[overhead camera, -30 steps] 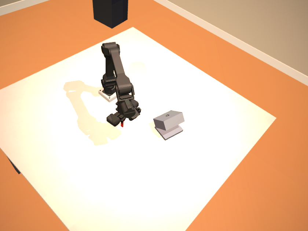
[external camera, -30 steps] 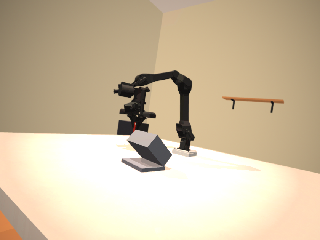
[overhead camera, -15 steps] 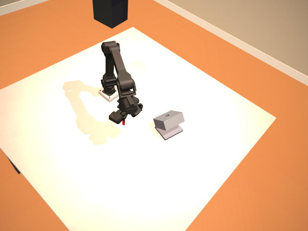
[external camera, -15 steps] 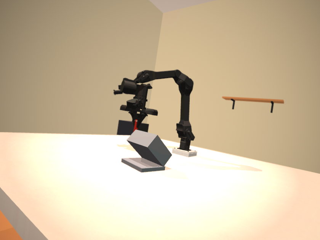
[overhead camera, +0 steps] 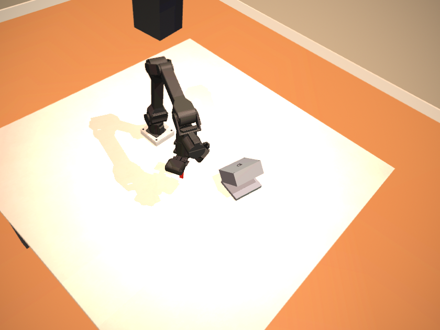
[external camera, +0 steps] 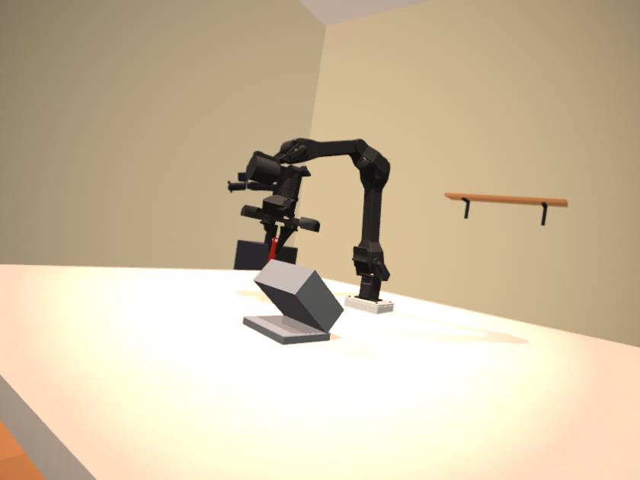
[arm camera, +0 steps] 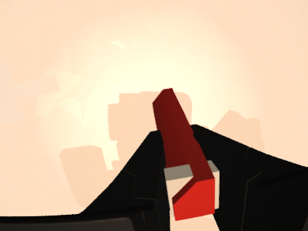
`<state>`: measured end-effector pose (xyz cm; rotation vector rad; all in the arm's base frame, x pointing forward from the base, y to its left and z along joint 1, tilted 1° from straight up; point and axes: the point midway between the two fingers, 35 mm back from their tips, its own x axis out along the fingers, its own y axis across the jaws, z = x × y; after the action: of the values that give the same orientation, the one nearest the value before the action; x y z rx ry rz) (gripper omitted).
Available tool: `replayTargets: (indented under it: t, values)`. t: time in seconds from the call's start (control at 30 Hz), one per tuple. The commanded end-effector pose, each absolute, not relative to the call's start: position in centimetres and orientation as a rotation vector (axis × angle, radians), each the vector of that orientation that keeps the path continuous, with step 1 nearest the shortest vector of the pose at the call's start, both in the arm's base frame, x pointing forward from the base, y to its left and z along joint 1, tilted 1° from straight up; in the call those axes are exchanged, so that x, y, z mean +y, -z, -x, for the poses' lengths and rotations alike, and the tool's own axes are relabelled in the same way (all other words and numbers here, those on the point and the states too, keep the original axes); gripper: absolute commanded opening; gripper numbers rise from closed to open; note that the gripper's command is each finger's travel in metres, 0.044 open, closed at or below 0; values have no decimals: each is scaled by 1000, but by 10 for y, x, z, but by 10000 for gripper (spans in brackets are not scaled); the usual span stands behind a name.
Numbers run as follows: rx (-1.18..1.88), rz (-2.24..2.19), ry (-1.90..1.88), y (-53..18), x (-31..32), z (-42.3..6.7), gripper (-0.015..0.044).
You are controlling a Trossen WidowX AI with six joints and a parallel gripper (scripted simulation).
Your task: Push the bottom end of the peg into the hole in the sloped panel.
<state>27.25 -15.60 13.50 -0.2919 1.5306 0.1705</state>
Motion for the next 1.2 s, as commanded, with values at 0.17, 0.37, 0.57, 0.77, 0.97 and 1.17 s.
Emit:
replayTargets:
  t: [0.17,0.37,0.57,0.77,0.97,1.17]
  values:
    - [1512,429,-250,-137,-146,-278,0]
    - [1496,512,-301,-138,-140,-282,0]
    - [1478,596,-351,-140,-133,-285,0]
    - [1459,679,-400,-141,-127,-289,0]
    - [1438,762,-448,-143,-120,-292,0]
    - [1416,845,-496,-145,-113,-296,0]
